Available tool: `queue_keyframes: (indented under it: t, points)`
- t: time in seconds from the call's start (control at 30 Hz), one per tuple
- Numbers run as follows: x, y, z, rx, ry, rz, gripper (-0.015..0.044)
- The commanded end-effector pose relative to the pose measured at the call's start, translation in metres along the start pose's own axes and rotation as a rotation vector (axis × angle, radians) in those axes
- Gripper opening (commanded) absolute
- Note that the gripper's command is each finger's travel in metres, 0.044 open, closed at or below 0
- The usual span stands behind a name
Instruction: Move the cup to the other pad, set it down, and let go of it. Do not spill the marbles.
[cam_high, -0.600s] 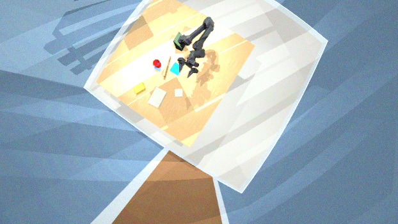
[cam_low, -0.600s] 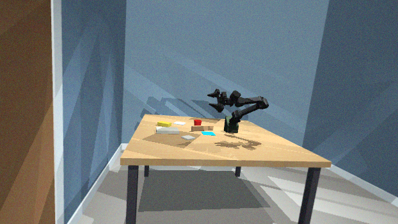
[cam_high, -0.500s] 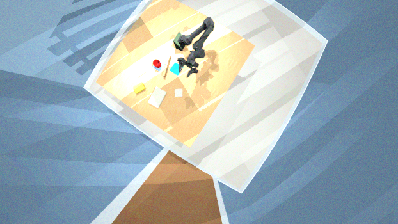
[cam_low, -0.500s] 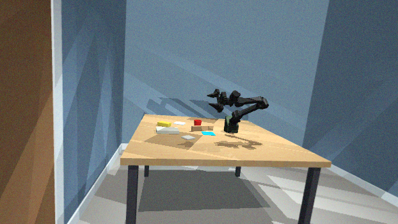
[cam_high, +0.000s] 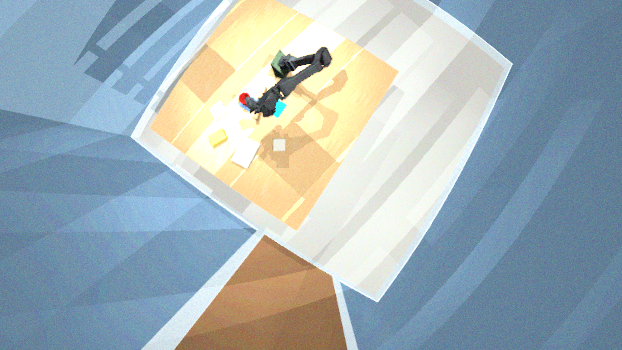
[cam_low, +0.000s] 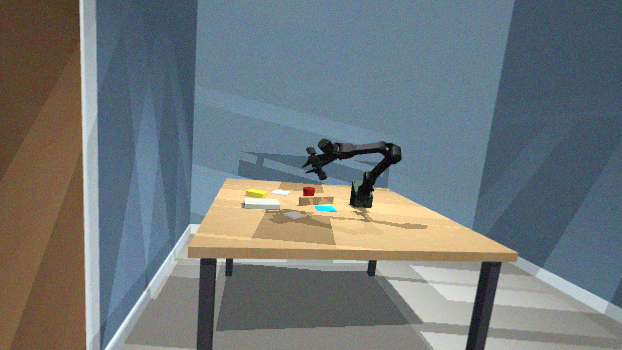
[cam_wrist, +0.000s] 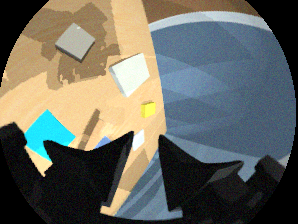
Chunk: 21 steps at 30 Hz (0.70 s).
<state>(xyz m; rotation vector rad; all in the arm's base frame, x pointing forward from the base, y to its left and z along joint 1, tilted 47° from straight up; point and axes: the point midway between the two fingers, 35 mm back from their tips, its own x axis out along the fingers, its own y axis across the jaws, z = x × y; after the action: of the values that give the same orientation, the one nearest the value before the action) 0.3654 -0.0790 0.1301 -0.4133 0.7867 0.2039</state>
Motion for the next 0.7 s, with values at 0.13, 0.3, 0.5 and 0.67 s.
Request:
queue_keyframes:
  t: [0.13, 0.3, 0.5, 0.67]
  points:
    - [0.045, 0.014, -0.094, -0.131, 0.221, 0.414, 0.0148]
    - [0.056, 0.031, -0.143, -0.153, 0.202, 0.71, 0.0148]
    - [0.062, 0.044, -0.181, -0.111, 0.063, 0.958, 0.0148]
    - [0.063, 0.045, -0.184, -0.104, 0.045, 0.978, 0.0148]
